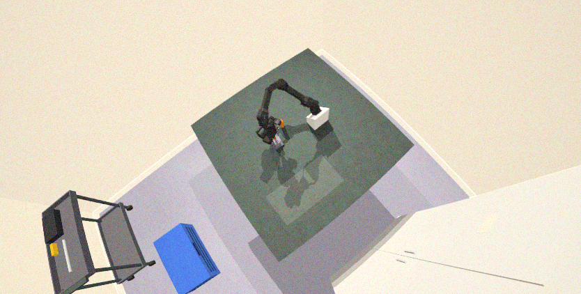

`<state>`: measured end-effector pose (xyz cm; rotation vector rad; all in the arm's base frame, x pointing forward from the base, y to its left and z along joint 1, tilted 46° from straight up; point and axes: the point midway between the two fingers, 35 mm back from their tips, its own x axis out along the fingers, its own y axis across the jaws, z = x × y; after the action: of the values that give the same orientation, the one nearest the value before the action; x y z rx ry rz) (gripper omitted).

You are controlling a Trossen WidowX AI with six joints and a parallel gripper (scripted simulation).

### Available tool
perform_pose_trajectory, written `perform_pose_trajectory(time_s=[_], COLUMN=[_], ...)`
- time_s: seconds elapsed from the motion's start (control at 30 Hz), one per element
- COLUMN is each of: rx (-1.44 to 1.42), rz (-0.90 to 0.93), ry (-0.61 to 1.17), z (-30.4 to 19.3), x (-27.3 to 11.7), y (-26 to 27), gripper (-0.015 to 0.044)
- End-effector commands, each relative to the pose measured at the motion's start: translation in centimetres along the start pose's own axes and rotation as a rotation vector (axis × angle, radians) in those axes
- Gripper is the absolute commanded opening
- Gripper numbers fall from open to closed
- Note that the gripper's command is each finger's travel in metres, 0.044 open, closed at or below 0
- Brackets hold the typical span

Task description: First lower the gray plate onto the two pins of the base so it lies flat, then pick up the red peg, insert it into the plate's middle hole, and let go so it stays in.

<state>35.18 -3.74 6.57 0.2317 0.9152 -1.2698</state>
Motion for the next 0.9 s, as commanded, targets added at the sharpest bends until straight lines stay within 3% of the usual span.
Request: perform_pose_trajectory(time_s=[0.0,0.3,0.5,0.87], rx=[-0.002,-0.001,-0.001,-0.002], rz=[-0.001,-0.001,-0.001,-0.001], ry=[0.0,0.0,0.0,0.0], z=[0.22,0.03,0.03,0.03], x=[0.11,0.04,0.04,0.0], y=[0.06,0.02,0.02,0.02], gripper=[0.0,0.0,0.015,0.015])
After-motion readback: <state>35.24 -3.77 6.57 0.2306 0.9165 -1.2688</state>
